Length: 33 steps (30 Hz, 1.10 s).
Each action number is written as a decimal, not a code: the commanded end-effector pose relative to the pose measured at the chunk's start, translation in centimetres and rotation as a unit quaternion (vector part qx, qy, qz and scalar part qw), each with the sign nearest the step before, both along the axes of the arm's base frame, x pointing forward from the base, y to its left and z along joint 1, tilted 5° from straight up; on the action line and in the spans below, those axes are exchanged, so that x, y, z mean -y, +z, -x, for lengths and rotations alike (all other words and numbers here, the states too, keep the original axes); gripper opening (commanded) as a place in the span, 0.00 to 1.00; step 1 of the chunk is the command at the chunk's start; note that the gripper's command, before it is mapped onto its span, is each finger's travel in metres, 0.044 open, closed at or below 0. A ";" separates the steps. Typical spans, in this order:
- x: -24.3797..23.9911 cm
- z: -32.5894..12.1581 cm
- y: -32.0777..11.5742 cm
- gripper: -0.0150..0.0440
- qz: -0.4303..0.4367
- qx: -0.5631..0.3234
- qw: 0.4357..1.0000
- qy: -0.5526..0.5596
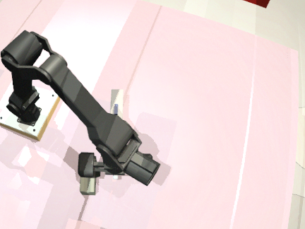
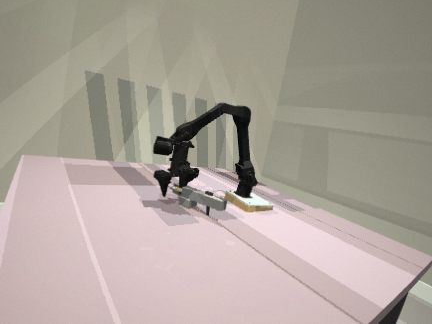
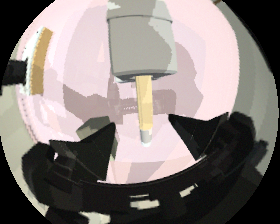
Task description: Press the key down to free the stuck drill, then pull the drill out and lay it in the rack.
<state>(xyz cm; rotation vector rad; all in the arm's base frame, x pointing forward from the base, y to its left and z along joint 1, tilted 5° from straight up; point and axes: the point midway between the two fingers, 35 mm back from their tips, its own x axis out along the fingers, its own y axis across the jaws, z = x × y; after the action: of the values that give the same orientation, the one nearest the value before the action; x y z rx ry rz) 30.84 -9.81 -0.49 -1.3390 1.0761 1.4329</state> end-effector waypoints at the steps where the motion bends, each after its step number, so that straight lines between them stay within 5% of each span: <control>1: -0.3 0.1 -0.1 1.00 -0.001 -0.001 1.000 -0.002; 17: -0.7 0.3 -0.3 1.00 -0.001 -0.001 1.000 -0.002; 33: -0.5 0.1 -0.2 0.32 0.001 0.001 1.000 0.001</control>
<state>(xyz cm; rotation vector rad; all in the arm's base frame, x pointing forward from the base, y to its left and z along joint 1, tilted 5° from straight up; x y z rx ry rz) 30.75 -9.24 -0.68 -1.3425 1.0750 1.4313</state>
